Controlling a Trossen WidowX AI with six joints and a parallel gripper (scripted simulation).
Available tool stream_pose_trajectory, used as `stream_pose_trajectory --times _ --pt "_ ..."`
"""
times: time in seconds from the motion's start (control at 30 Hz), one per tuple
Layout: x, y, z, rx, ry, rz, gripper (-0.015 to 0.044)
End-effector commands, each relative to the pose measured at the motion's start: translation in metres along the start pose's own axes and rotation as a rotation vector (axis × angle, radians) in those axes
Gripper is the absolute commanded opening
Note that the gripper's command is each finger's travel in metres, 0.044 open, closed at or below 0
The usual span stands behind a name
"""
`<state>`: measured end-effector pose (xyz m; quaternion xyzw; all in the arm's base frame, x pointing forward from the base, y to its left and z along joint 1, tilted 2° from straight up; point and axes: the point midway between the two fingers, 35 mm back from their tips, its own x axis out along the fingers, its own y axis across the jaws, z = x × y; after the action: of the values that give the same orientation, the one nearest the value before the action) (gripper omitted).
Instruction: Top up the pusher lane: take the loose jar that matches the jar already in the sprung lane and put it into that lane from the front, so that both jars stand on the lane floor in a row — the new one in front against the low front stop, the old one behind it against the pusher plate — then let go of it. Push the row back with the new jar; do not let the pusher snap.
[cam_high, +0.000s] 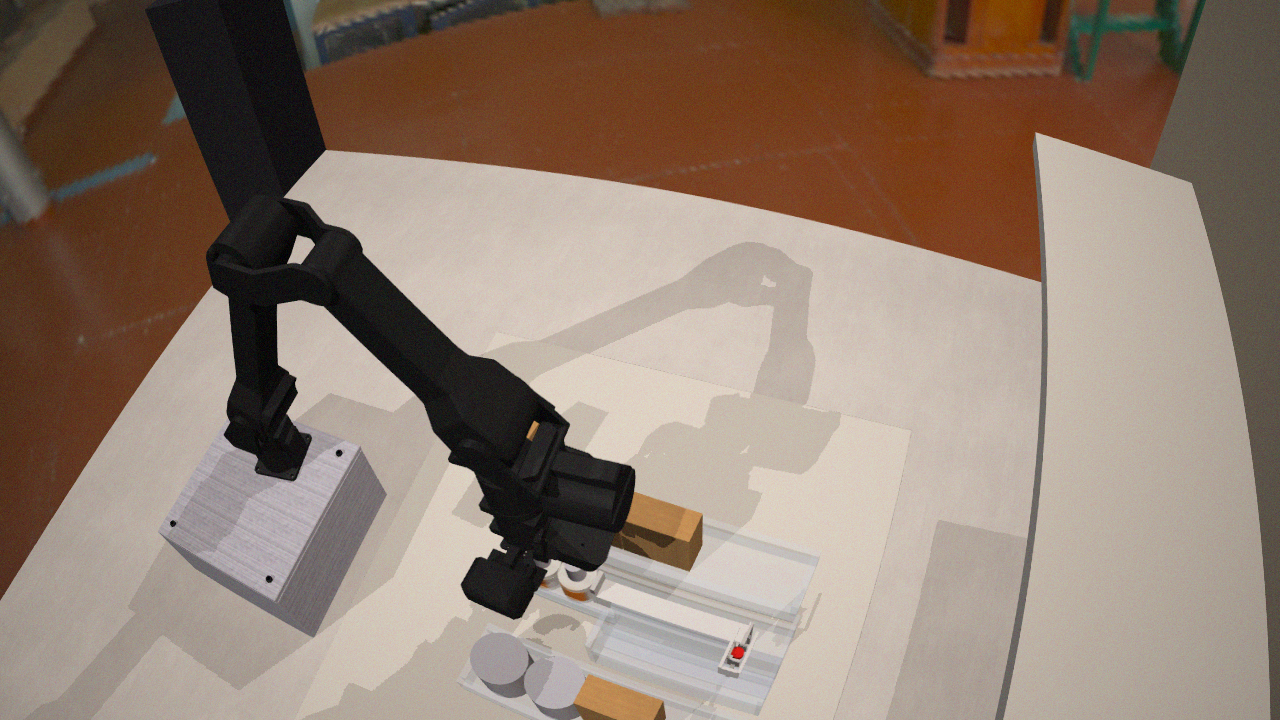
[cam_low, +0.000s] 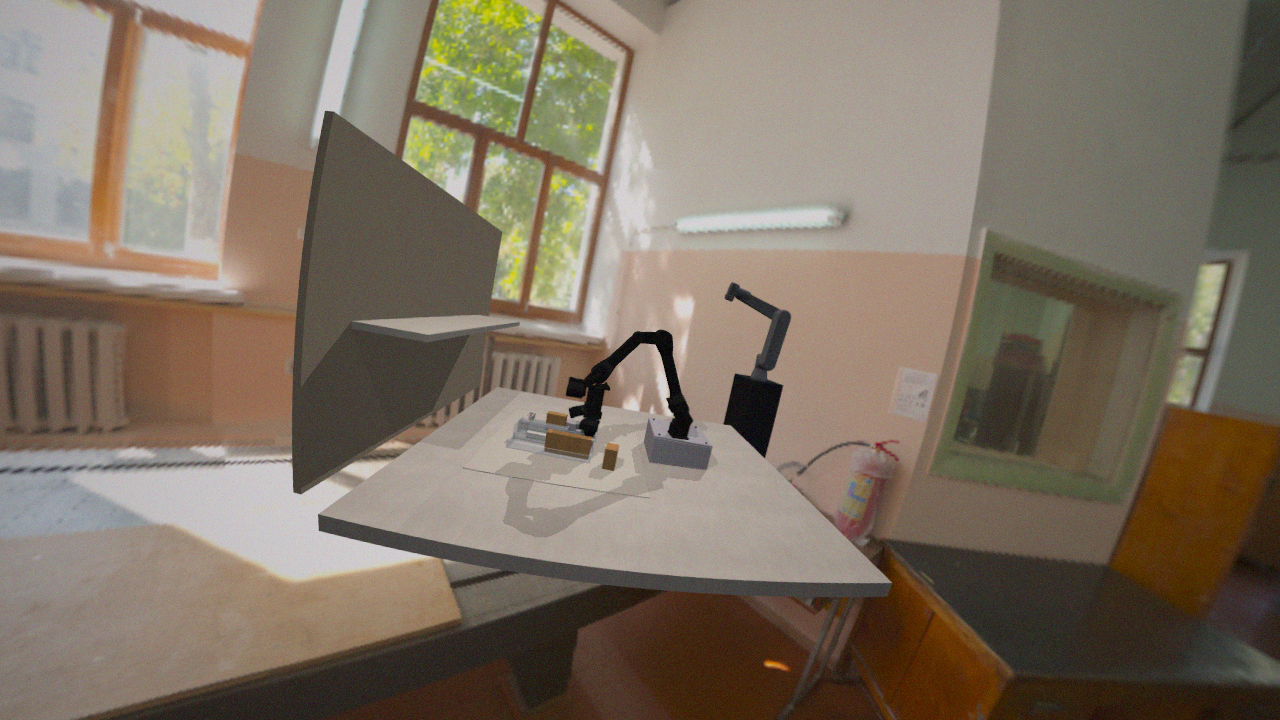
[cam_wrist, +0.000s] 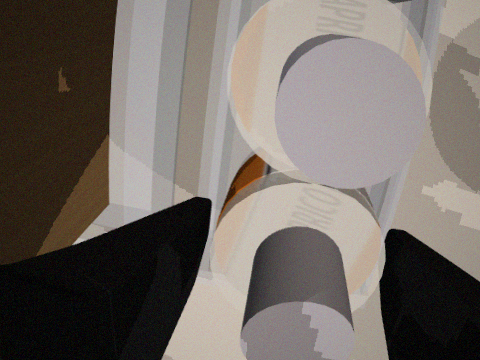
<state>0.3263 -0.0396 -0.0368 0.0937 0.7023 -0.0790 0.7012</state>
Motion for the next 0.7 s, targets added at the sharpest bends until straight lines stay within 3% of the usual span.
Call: stream_pose_trajectory --times 0.0,0.3,0.67 --pt "0.000 0.000 0.000 0.002 0.001 -0.001 0.0288" --pt "-0.020 0.000 0.000 0.002 0.001 -0.001 0.0288" --pt "-0.021 0.001 -0.017 0.002 0.003 0.000 0.0288"
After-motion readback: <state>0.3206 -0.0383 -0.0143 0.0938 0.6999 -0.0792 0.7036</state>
